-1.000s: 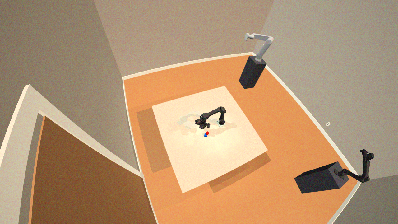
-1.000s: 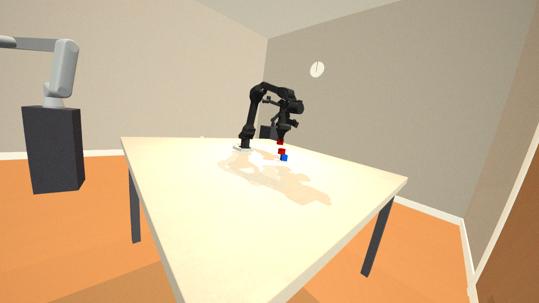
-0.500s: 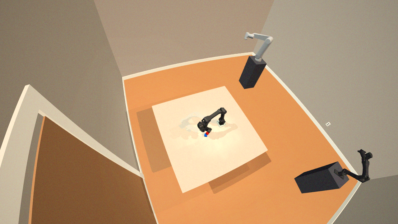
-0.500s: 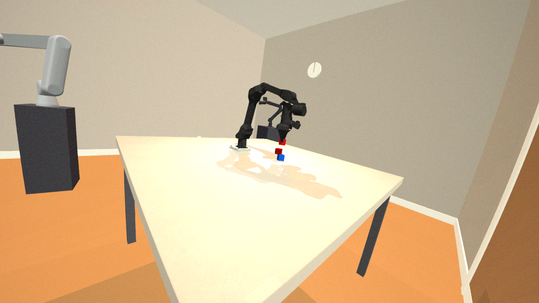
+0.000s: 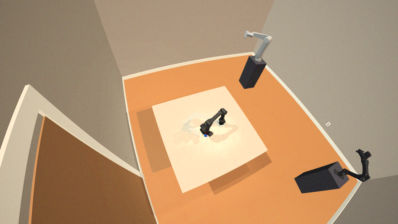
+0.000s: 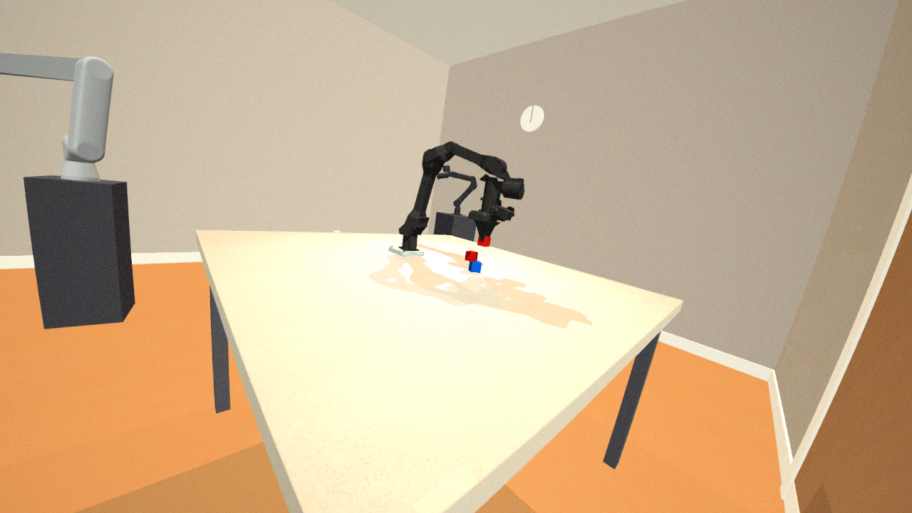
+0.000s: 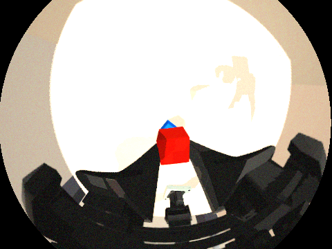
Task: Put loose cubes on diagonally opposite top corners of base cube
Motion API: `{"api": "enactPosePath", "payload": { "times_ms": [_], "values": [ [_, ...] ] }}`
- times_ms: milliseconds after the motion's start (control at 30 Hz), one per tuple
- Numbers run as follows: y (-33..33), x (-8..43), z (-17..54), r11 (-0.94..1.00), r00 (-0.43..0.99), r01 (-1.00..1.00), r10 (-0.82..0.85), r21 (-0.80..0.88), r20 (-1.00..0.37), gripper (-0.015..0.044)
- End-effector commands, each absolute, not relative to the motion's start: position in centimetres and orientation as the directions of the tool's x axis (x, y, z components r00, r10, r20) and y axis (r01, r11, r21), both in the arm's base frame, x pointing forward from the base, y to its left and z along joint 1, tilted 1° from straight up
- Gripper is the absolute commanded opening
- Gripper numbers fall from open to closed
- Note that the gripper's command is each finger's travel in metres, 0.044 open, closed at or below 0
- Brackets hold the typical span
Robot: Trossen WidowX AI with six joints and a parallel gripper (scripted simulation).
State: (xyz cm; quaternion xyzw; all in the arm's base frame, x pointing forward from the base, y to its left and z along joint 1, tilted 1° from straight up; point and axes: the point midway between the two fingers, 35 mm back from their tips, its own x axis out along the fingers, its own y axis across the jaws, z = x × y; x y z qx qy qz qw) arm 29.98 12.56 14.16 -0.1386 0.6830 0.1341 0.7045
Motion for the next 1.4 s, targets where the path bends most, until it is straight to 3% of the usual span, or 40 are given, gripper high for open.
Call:
{"api": "enactPosePath", "payload": {
  "times_ms": [0,1367],
  "values": [
    [12.8,29.9,14.1,0.936,0.033,-0.351,-0.002,-0.014,-0.999,0.0105],
    [12.7,30.2,8.3,0.937,0.033,-0.348,-0.002,-0.014,-0.999,0.0105]
  ]
}}
